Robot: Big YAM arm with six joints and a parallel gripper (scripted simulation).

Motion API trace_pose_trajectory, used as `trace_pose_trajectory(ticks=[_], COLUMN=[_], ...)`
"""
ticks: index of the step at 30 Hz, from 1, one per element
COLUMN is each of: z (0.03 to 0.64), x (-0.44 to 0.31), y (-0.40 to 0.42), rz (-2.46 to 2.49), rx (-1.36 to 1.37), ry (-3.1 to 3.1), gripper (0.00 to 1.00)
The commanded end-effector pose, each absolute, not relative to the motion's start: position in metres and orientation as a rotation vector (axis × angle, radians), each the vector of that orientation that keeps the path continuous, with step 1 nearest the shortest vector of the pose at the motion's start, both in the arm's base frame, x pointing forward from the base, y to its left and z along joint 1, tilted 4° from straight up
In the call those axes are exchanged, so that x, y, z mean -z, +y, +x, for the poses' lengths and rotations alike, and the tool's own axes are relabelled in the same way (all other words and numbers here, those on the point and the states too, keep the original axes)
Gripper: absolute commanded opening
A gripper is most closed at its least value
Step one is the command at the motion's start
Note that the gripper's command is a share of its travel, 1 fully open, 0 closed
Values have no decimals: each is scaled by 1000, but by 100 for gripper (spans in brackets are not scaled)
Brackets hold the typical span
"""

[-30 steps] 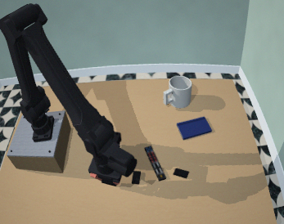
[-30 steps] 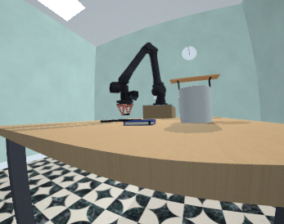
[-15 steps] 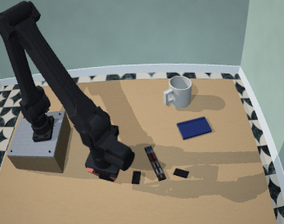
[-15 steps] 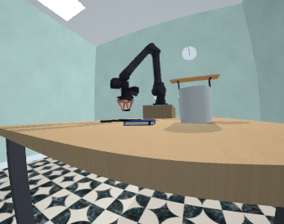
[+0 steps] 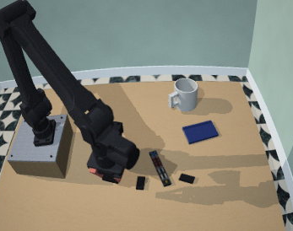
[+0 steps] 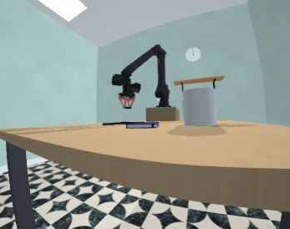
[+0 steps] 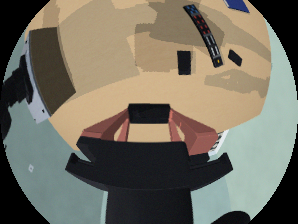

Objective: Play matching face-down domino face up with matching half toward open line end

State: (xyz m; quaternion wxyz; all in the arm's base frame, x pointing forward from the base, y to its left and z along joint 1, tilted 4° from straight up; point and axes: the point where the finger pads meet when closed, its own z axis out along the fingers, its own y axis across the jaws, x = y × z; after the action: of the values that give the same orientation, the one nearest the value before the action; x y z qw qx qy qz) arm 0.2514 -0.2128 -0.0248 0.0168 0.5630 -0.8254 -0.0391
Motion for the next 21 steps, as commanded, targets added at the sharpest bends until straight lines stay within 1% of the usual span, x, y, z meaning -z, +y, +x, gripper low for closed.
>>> trace_pose_trajectory(ticks=[1, 8, 15, 16, 21], z=[257, 268, 268, 258, 265], x=[14, -9, -9, 3, -5], y=[-218, -228, -228, -218, -224], rz=[1748, 1741, 1741, 1750, 1747], rx=[99, 69, 69, 115, 81], ry=[-2572, -2584, -2584, -2568, -2578], gripper=[49, 49, 49, 49, 49])
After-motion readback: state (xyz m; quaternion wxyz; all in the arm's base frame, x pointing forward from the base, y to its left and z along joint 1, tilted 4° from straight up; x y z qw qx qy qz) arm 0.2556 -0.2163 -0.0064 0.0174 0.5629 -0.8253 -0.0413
